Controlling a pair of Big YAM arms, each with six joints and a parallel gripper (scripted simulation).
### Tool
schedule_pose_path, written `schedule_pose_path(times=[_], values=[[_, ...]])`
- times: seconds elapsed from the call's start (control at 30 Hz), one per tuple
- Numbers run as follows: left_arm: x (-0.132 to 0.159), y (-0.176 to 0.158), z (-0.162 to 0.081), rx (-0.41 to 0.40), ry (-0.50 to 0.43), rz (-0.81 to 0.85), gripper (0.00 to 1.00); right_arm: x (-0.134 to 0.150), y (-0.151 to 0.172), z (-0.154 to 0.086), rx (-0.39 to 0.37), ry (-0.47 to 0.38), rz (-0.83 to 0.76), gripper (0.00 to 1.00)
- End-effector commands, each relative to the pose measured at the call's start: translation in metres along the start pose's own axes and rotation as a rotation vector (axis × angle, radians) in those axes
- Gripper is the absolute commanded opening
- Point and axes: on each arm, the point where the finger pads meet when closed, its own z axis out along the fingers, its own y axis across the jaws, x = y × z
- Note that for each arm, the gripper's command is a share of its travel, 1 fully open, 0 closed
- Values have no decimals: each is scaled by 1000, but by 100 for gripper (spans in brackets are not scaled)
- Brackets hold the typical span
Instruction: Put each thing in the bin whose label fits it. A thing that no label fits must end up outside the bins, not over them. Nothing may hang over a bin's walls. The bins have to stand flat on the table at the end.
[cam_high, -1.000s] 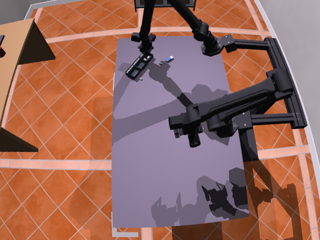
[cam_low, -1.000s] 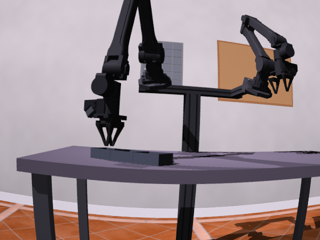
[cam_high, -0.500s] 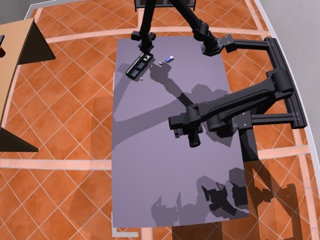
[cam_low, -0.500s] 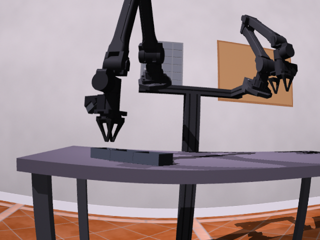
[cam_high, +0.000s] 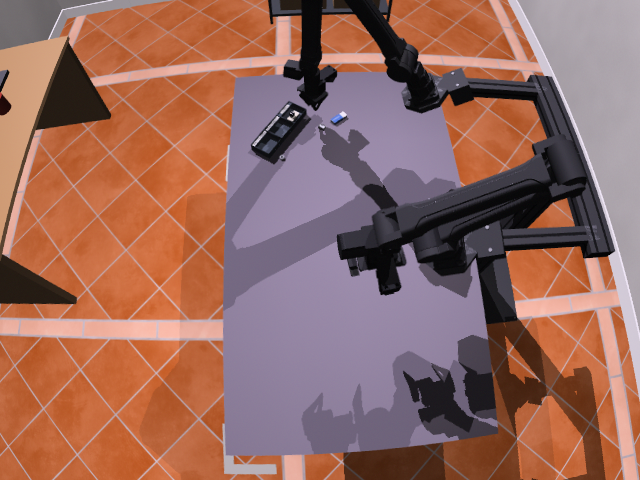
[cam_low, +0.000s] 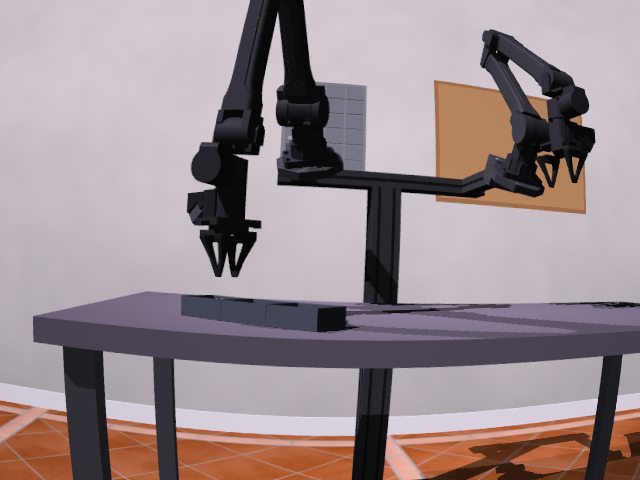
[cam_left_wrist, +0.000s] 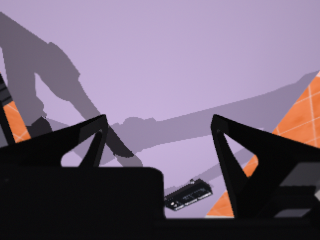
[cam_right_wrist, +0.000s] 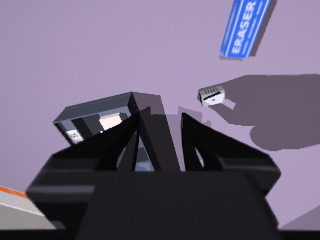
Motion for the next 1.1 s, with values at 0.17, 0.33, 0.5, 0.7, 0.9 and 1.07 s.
schedule_pose_path(times=[0.17, 0.33, 0.5, 0.7, 0.9, 1.07], values=[[-1, 4, 0, -11, -2, -18, 100, -38, -36, -6, -22, 11, 89, 37], [-1, 4, 0, -11, -2, -18, 100, -69, -75, -7, -3, 3, 76, 37], [-1, 4, 0, -11, -2, -18, 100, -80, -86, -9, -1, 2, 76, 37], [-1, 4, 0, -11, -2, -18, 100, -57, -61, -13, -24, 19, 51, 37], [-1, 4, 0, -11, -2, -18, 100, -74, -81, -8, -2, 1, 71, 37], [-1, 4, 0, -11, -2, -18, 100, -69, -77, -10, -13, 10, 74, 37]])
